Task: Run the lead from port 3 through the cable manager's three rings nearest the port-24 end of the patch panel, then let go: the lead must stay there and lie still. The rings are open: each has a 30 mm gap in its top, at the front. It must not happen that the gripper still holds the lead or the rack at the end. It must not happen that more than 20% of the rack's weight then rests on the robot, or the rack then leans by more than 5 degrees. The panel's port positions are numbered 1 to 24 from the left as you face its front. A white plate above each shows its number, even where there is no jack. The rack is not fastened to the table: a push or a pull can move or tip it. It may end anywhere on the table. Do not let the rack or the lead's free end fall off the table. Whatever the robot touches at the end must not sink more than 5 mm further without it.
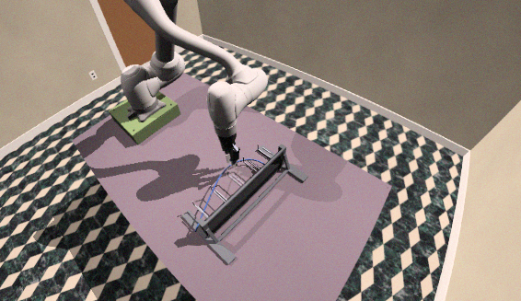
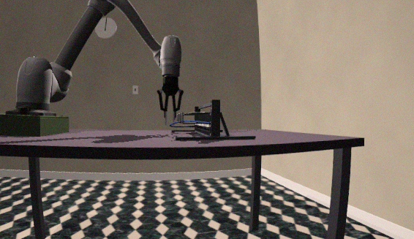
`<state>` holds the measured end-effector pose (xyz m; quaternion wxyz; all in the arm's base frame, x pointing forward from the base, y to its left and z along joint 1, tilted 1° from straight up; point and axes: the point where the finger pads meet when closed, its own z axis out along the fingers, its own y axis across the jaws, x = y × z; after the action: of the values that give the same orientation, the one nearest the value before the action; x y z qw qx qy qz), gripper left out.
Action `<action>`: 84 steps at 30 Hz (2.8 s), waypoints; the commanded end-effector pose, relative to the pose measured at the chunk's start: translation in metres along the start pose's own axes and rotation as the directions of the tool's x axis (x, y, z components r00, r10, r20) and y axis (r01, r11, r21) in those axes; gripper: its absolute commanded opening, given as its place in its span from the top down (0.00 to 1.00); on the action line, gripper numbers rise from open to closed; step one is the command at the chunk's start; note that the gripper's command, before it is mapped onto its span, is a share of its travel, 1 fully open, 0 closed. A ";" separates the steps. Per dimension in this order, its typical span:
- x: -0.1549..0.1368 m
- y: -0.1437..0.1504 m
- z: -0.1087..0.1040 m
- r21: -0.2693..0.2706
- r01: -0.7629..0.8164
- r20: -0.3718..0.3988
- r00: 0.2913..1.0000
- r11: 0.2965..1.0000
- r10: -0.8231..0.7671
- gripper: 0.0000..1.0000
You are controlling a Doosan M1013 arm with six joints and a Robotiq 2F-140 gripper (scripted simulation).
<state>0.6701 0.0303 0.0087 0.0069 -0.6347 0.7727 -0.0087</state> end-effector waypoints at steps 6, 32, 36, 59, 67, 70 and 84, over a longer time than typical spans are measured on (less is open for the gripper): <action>0.000 0.000 0.005 0.000 0.000 0.000 1.000 1.000 0.000 0.80; 0.000 0.000 0.014 0.000 0.000 0.000 1.000 1.000 0.000 0.80; 0.000 0.000 0.015 0.000 0.000 0.000 1.000 1.000 0.000 0.80; 0.000 0.000 0.015 0.000 0.000 0.000 1.000 1.000 0.000 0.80; 0.000 0.000 0.015 0.000 0.000 0.000 1.000 1.000 0.000 0.80; 0.000 0.000 0.015 0.000 0.000 0.000 1.000 1.000 0.000 0.80; 0.000 0.000 0.015 0.000 0.000 0.000 1.000 1.000 0.000 1.00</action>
<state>0.6705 0.0302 -0.0063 0.0069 -0.6347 0.7727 -0.0088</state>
